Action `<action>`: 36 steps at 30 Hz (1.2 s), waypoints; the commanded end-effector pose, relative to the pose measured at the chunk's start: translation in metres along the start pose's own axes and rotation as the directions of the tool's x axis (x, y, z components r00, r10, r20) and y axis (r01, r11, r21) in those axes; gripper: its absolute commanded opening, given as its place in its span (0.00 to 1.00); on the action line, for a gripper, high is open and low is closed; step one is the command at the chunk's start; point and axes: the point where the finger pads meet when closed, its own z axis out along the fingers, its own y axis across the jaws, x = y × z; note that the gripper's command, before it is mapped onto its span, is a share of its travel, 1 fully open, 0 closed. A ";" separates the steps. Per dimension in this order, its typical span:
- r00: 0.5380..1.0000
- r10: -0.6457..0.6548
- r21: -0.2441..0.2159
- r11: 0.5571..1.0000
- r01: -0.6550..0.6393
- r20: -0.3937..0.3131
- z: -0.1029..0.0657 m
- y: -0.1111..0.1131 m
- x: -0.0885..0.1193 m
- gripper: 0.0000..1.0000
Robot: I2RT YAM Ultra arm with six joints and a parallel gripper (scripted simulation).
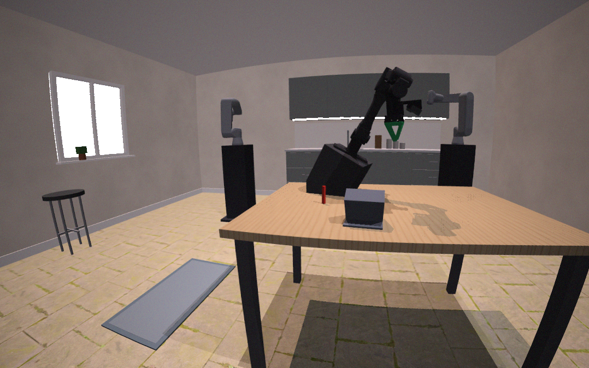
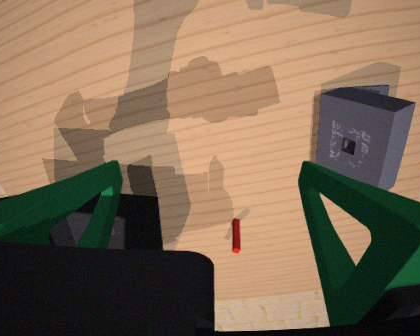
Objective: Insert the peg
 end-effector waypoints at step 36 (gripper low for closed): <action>0.816 0.578 0.041 0.816 -0.577 -0.014 0.056 -0.062 0.101 1.00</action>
